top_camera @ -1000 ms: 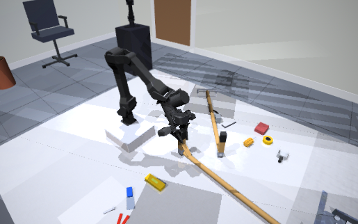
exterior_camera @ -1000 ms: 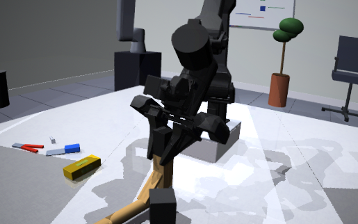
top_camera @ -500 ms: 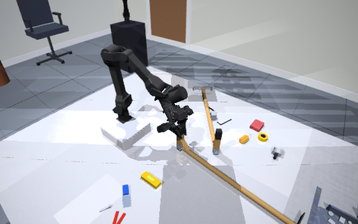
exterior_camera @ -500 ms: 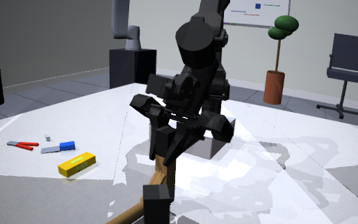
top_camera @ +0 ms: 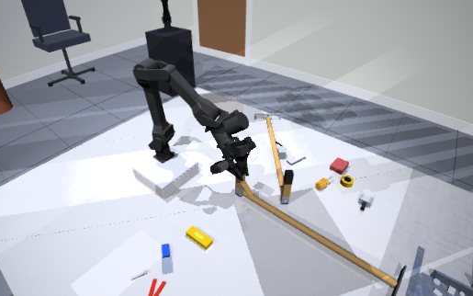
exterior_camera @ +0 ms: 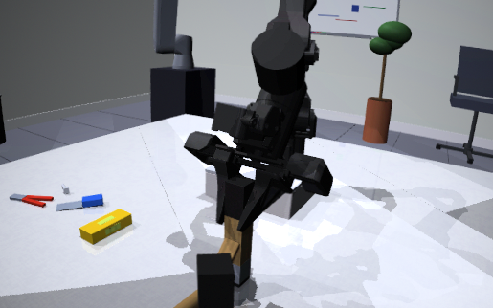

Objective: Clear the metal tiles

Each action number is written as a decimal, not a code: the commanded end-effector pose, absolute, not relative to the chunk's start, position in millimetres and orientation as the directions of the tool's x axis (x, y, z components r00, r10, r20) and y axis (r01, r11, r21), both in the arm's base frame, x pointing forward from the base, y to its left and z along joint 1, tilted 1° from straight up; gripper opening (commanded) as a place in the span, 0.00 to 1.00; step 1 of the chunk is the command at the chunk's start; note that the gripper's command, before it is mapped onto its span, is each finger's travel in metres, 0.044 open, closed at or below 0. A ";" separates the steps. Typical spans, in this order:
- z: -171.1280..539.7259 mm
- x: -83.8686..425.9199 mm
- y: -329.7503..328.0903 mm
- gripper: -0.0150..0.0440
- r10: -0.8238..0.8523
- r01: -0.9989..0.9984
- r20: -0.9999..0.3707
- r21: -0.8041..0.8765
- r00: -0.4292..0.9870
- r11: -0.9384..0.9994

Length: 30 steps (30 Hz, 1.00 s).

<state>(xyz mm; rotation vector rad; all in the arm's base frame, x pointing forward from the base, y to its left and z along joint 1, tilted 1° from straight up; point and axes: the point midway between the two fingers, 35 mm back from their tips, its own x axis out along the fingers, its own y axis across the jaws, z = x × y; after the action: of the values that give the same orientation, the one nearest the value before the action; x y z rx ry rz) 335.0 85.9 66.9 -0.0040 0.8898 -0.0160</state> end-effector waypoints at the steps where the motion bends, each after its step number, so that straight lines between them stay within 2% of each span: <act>1: 68.7 334.6 82.6 0.25 0.000 -0.011 -0.773 -0.009 0.634 1.000; 30: 69.7 295.2 78.5 0.25 0.006 -0.022 -0.775 -0.009 0.632 1.000</act>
<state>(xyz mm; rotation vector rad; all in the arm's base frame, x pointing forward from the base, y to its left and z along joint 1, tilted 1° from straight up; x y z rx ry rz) 301.8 78.2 67.6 -0.0217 0.8954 0.0177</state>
